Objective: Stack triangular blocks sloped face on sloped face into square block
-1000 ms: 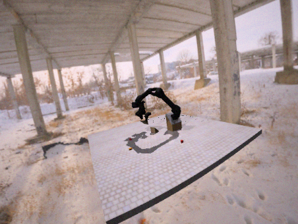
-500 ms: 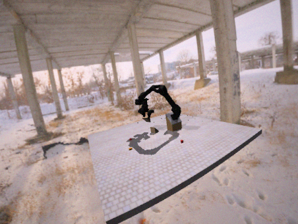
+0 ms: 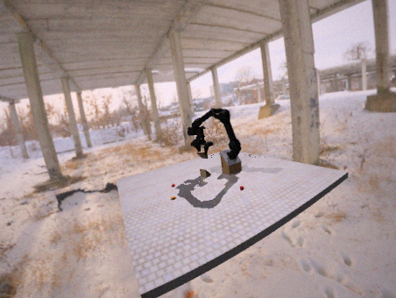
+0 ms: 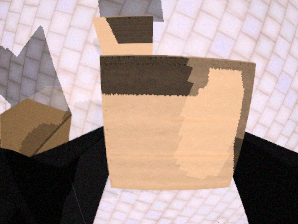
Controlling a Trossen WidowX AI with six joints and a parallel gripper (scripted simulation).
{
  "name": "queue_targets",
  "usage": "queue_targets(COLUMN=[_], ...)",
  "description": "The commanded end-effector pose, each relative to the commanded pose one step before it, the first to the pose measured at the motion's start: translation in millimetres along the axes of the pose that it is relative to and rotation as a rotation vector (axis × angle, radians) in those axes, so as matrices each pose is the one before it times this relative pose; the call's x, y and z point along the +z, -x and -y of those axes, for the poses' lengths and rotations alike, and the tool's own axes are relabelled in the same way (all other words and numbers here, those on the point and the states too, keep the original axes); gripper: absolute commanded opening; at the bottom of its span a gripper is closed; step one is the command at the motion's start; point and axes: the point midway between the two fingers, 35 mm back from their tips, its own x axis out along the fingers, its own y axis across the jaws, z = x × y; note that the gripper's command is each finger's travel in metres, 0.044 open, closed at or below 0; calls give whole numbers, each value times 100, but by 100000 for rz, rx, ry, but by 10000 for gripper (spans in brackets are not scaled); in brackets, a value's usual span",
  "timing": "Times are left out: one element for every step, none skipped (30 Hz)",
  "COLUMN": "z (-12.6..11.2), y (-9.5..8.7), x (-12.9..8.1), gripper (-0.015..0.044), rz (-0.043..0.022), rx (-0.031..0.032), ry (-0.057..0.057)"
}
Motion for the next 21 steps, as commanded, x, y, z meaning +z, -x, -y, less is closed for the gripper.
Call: queue_targets(z=[-1532, -402, -404, -406, -408, -326, -196, -65, 0, 11, 32, 49, 50, 40, 30, 21, 11, 2, -7, -70, -80], y=[298, 83, 75, 66, 58, 40, 21, 7, 0, -72, -217, -362, -439, -440, -440, -441, -441, -441, -441, -441, -444], x=[-1014, -238, -236, -234, -233, -184, -110, -36, 0, 40, 118, 193, 229, 223, 218, 212, 206, 200, 194, 198, 192], gripper=[0, 0, 0, 0, 0, 0, 0, 0, 0, 0, 0, 0, 0, 0, 0, 0, 0, 0, 0, 0, 0], rz=[-523, -6, -4, -3, -1, 1, 1, 0, 0, -1, -2, -1, 3, 7, 11, 14, 18, 21, 24, 26, 28], rx=[618, 66, 70, 74, 78, 65, 40, 14, 0, -15, -43, -65, -67, -54, -42, -29, -17, -4, 9, 22, 37], ry=[247, -12, -10, -9, -7, -4, -2, -1, 0, -2, -5, -7, -4, 0, 4, 7, 11, 14, 18, 18, 21])
